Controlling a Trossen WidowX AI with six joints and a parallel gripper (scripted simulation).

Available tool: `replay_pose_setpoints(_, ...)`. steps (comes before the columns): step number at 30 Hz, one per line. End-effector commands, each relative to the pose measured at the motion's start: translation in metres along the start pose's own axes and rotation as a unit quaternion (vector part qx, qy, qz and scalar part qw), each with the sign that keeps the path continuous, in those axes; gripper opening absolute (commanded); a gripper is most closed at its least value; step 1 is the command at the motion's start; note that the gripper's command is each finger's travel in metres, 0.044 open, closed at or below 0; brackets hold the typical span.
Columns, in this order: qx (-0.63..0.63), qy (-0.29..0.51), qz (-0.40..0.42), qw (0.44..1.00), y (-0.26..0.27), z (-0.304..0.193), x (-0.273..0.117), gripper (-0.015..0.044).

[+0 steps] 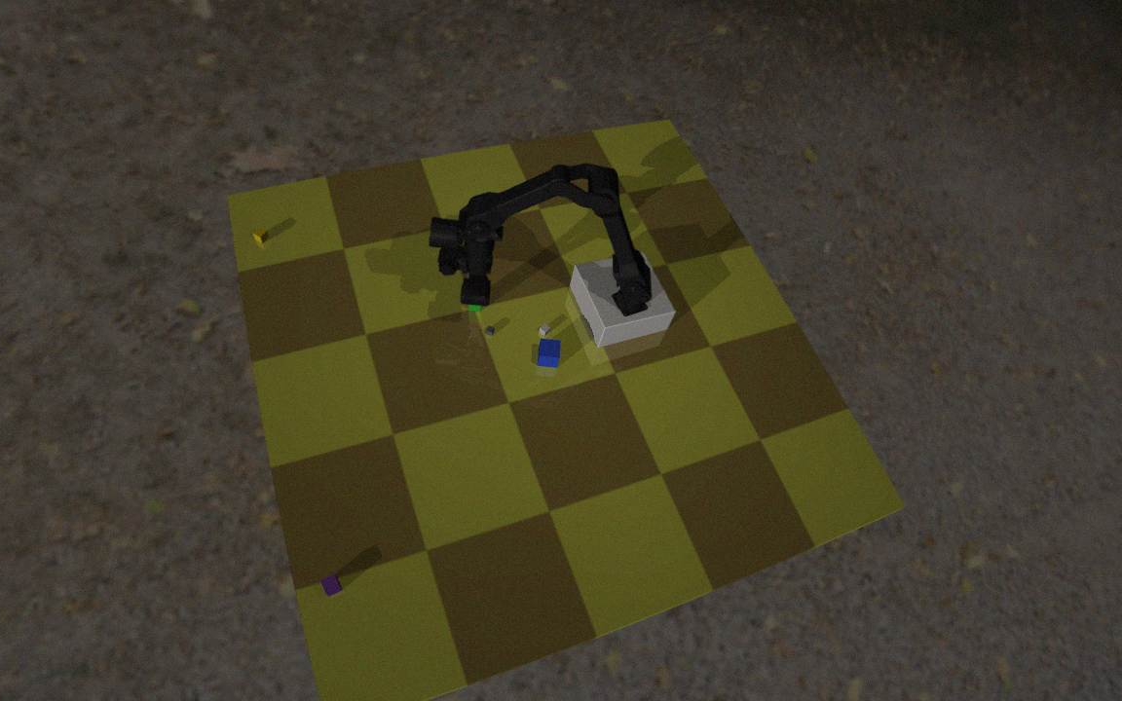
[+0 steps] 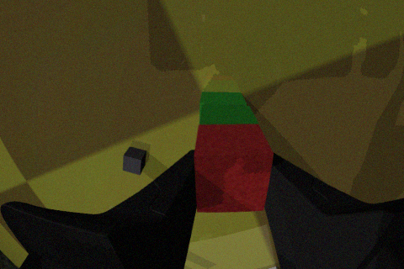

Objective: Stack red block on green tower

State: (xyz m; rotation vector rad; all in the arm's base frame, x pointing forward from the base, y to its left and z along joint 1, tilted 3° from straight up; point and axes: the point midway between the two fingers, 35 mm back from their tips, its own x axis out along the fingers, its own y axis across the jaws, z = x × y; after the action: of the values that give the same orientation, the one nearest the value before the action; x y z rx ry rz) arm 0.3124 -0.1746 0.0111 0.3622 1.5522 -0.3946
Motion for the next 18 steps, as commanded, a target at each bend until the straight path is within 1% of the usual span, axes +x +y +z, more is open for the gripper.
replay_pose_setpoints(1, -0.002, 0.0, -0.002, 1.0, -0.0008, 0.0, 0.0006, 0.0)
replay_pose_setpoints(14, -0.002, 0.0, -0.002, 1.0, -0.0008, 0.0, 0.0014, 0.0)
replay_pose_setpoints(17, -0.002, 0.0, -0.002, 1.0, -0.0006, 0.0004, -0.0039, 0.0)
replay_pose_setpoints(18, 0.0, 0.0, 0.0, 1.0, 0.0, -0.0001, 0.0005, 0.0026)
